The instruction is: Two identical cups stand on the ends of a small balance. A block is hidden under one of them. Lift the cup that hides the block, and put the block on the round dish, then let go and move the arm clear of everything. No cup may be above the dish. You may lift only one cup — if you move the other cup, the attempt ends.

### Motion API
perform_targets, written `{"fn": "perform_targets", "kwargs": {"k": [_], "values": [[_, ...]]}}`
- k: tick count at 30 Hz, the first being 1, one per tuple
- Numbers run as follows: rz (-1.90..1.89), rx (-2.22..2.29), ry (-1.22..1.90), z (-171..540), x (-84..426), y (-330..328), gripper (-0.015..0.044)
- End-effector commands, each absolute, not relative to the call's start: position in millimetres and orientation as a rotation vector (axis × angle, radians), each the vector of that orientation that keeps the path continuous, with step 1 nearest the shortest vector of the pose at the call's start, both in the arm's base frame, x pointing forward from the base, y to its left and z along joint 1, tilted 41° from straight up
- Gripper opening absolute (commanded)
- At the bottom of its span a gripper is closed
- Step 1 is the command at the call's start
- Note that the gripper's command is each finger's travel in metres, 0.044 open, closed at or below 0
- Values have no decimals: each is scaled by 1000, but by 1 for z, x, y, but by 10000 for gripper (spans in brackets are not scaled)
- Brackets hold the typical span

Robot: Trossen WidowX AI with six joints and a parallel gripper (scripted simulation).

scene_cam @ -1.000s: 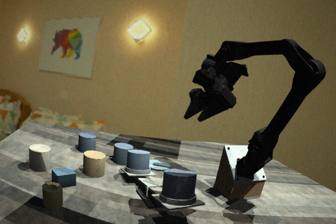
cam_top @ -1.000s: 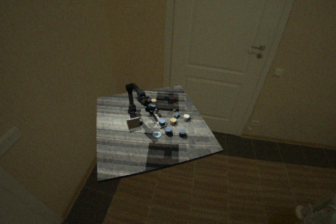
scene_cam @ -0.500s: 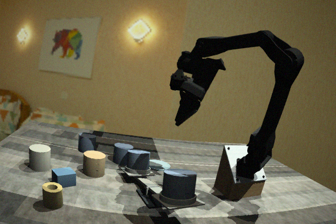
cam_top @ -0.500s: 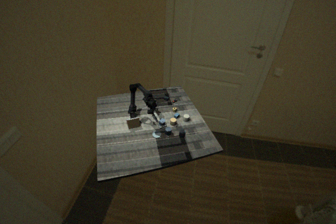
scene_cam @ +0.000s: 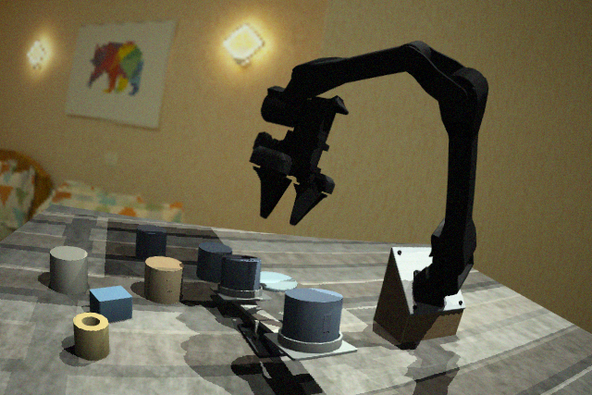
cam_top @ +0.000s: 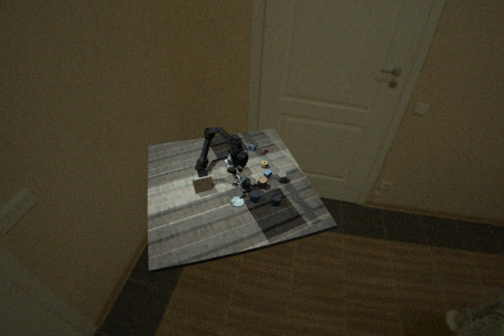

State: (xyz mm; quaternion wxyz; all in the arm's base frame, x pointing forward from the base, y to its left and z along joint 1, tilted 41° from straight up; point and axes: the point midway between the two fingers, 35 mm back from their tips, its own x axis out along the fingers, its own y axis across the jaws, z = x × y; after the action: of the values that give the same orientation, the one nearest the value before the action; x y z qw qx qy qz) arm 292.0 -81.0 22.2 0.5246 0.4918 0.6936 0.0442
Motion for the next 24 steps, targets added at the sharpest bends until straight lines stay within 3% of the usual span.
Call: {"fn": "perform_targets", "kwargs": {"k": [1, 15, 24], "values": [[1, 1215, 1721, 10, 302, -79, 440], [-491, 1341, 1884, -37, 337, -62, 440], [-516, 1345, 1887, -47, 337, -55, 440]]}}
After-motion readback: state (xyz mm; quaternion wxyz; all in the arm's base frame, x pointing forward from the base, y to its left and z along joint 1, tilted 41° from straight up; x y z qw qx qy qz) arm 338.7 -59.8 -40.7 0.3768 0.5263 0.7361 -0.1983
